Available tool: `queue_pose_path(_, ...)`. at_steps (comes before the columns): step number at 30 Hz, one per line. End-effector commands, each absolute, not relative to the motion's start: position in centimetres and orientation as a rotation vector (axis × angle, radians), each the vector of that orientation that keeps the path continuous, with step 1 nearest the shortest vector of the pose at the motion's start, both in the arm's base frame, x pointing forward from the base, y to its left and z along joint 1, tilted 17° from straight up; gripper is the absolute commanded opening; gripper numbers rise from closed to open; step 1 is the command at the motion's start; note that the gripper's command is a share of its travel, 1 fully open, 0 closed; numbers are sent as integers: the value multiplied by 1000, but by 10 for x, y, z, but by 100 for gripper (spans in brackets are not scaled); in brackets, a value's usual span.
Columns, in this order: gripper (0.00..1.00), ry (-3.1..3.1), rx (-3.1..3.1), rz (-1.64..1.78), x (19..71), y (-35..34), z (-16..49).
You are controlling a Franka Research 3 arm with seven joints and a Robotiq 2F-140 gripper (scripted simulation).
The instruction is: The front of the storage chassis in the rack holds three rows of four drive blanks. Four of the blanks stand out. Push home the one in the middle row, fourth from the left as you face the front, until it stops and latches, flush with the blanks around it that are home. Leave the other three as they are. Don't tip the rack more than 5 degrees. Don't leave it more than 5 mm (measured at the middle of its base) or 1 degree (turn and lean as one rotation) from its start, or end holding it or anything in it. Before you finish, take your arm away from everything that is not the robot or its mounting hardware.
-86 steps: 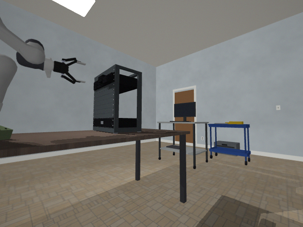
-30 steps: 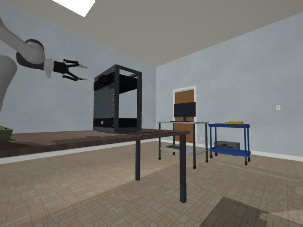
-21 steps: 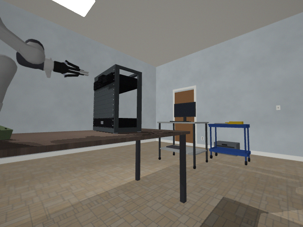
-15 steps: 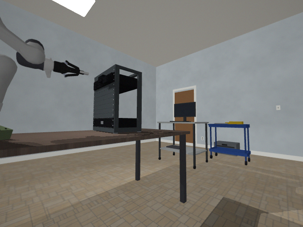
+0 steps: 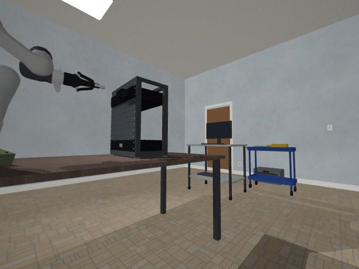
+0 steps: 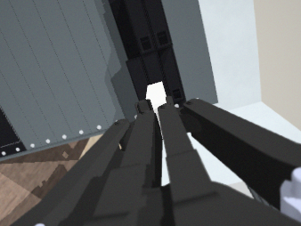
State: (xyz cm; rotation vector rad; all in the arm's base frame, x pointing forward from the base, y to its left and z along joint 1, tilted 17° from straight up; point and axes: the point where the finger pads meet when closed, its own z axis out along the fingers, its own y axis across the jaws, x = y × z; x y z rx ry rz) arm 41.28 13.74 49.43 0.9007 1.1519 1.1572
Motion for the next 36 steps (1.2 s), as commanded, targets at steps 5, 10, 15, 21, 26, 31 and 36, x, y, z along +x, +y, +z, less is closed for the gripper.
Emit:
queue_pose_path(5,0,1153,901,1158,424,135,496)
queue_pose_path(10,0,1153,901,1158,449,130,501)
queue_pose_path(15,0,1153,901,1158,467,126,505)
queue_pose_path(21,0,1153,901,1158,494,121,511)
queue_pose_path(26,0,1153,901,1158,498,120,512)
queue_pose_path(31,0,1153,901,1158,502,120,513)
queue_pose_path(36,0,1153,901,1158,528,121,518)
